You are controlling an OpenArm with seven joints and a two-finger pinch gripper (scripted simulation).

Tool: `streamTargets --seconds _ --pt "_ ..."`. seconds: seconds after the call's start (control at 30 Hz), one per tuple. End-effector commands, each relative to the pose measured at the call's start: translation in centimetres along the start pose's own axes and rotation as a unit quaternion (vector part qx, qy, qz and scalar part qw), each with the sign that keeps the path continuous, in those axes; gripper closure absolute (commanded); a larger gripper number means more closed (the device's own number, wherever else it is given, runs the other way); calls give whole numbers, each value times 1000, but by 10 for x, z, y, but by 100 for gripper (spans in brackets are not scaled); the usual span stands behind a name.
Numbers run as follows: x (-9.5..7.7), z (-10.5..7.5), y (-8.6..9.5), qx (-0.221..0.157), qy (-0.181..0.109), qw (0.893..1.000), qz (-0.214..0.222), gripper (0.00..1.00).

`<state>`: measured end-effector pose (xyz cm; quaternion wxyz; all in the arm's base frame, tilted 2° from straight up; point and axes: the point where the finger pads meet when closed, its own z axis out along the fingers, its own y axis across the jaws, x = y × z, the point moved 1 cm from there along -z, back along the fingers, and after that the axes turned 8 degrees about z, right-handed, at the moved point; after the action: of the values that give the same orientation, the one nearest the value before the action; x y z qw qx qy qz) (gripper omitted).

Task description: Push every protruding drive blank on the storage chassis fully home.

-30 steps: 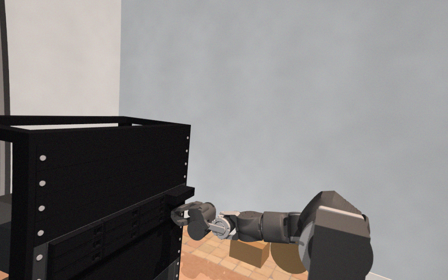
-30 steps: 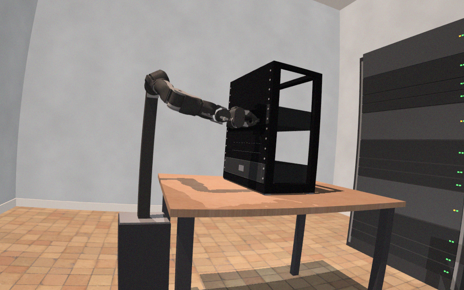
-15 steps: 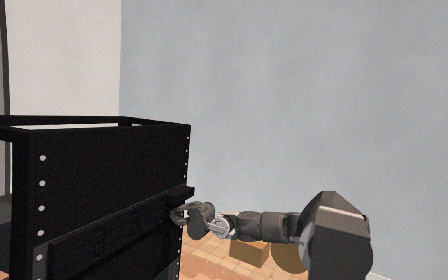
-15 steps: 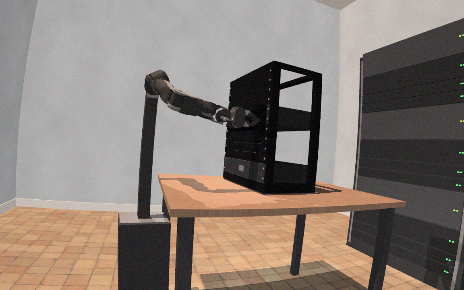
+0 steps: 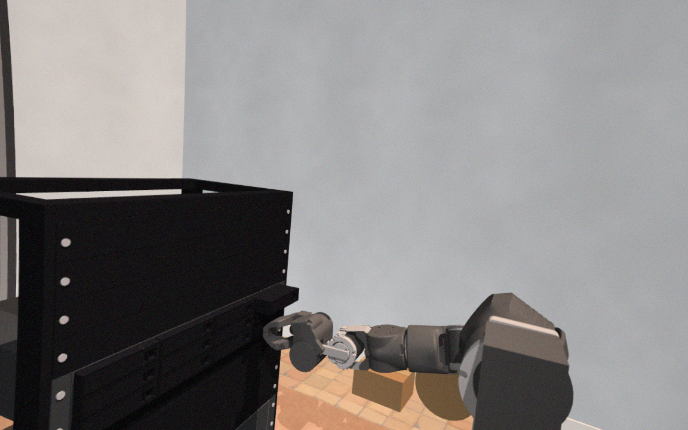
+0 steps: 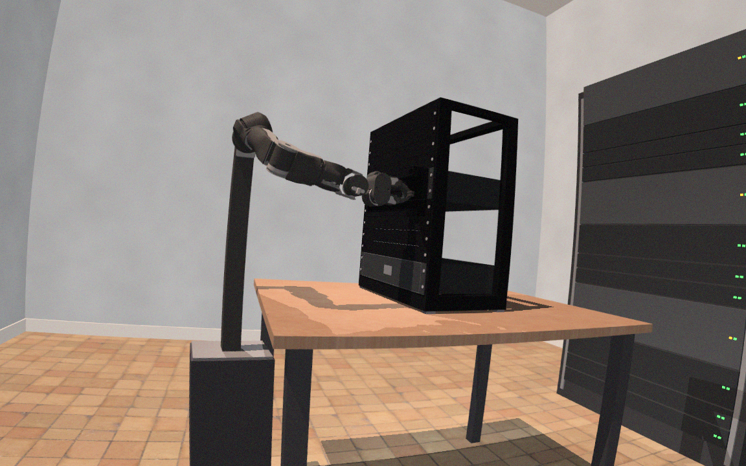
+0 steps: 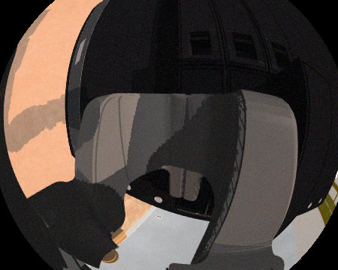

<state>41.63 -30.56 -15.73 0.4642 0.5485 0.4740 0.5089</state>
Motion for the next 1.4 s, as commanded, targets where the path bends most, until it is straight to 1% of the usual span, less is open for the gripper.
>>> streamTargets --seconds 0.0,0.2,0.27,0.6,0.77,0.83,0.93,1.07,1.27,1.33,1.37 --pt "-2 -2 7 -11 -5 1000 2 100" --pt "-2 -24 6 -11 -5 1000 2 100" --pt "-2 -24 6 -11 -5 1000 2 100" --pt "-2 -67 6 -11 -6 1000 2 100" --pt "-2 -84 6 -12 -6 1000 2 100" --pt "-2 -84 6 -12 -6 1000 2 100" --pt "-2 -91 6 -12 -6 1000 2 100" --pt "-2 -96 5 -11 -7 1000 2 100" --pt "-2 -98 5 -11 -7 1000 2 100" --pt "-2 -98 11 -12 -6 1000 1 100" --pt "-2 -98 11 -12 -6 1000 1 100"
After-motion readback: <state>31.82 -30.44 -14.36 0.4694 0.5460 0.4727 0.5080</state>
